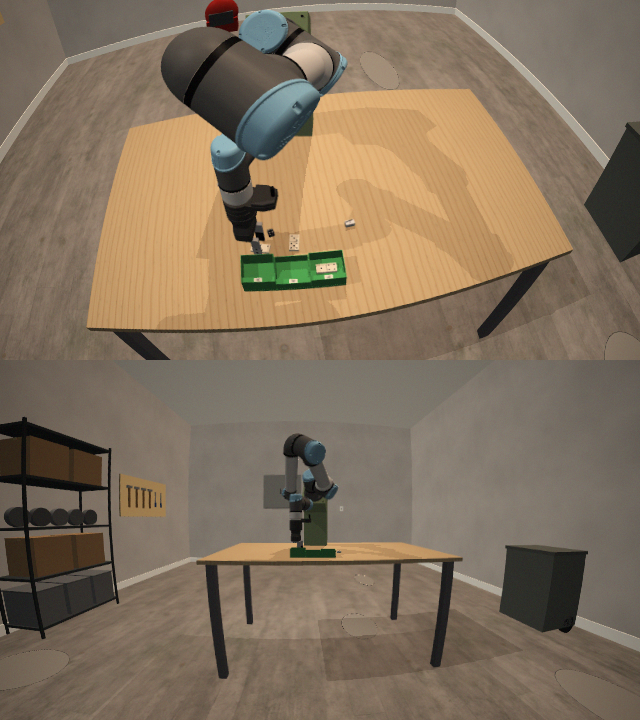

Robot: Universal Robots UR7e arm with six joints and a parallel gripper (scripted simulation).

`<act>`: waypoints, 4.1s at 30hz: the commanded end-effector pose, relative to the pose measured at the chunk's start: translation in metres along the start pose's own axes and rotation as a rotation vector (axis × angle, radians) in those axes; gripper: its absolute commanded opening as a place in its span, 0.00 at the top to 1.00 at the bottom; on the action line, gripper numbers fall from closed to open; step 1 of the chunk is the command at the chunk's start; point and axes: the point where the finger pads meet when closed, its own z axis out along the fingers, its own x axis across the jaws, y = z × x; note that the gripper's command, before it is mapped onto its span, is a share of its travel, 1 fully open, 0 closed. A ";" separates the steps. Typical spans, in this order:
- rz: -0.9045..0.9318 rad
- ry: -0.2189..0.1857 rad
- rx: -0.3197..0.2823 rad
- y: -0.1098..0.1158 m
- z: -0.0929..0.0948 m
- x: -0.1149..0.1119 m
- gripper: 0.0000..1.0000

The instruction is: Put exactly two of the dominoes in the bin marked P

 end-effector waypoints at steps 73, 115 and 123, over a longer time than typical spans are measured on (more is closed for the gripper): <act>0.001 0.001 -0.003 -0.001 -0.049 -0.003 0.51; 0.000 0.003 -0.001 -0.095 -0.055 0.025 0.51; -0.196 0.003 0.000 -0.129 -0.055 0.035 0.51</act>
